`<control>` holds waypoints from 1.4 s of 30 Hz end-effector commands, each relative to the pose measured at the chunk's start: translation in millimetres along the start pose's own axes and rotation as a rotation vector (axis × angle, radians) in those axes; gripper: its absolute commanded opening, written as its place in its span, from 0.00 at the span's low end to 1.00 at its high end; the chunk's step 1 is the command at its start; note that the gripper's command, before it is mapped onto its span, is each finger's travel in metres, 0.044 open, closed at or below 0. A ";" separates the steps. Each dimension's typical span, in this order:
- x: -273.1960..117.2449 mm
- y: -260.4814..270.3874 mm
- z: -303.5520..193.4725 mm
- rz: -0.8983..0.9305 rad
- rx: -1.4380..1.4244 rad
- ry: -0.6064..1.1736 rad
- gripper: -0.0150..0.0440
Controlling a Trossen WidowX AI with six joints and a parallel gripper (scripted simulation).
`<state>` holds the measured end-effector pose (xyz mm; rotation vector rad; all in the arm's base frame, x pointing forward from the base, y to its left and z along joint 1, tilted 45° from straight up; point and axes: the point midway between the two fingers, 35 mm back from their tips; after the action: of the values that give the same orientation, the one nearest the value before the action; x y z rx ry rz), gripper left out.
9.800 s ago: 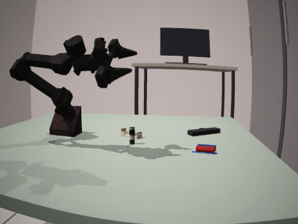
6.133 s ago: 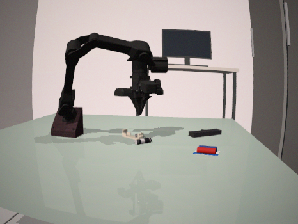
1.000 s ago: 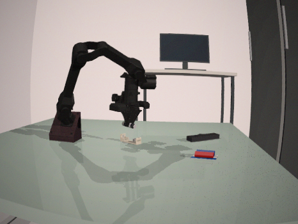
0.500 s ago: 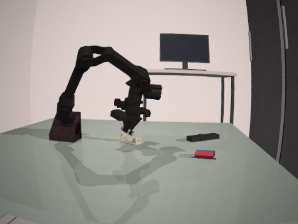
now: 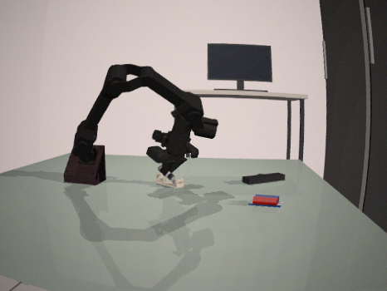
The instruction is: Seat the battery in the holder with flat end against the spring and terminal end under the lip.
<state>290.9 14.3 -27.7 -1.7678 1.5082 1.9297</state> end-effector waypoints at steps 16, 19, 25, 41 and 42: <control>3.5 -1.4 -10.0 0.022 0.000 -0.100 0.36; 2.9 -1.9 -12.5 0.022 0.000 -0.100 0.36; 1.6 -2.7 -17.1 0.024 0.000 -0.100 0.36; -2.5 -4.5 -26.7 0.028 0.000 -0.105 0.36; -2.4 -4.5 -26.7 0.027 0.000 -0.104 0.36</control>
<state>308.9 1.7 -24.8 -1.6183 1.5043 2.0114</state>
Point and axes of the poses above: the point midway between the two fingers, 35 mm back from their tips, its own x axis out along the fingers, its own y axis across the jaws, z = x × y, and after that the axes turned 10 degrees about x, right-handed
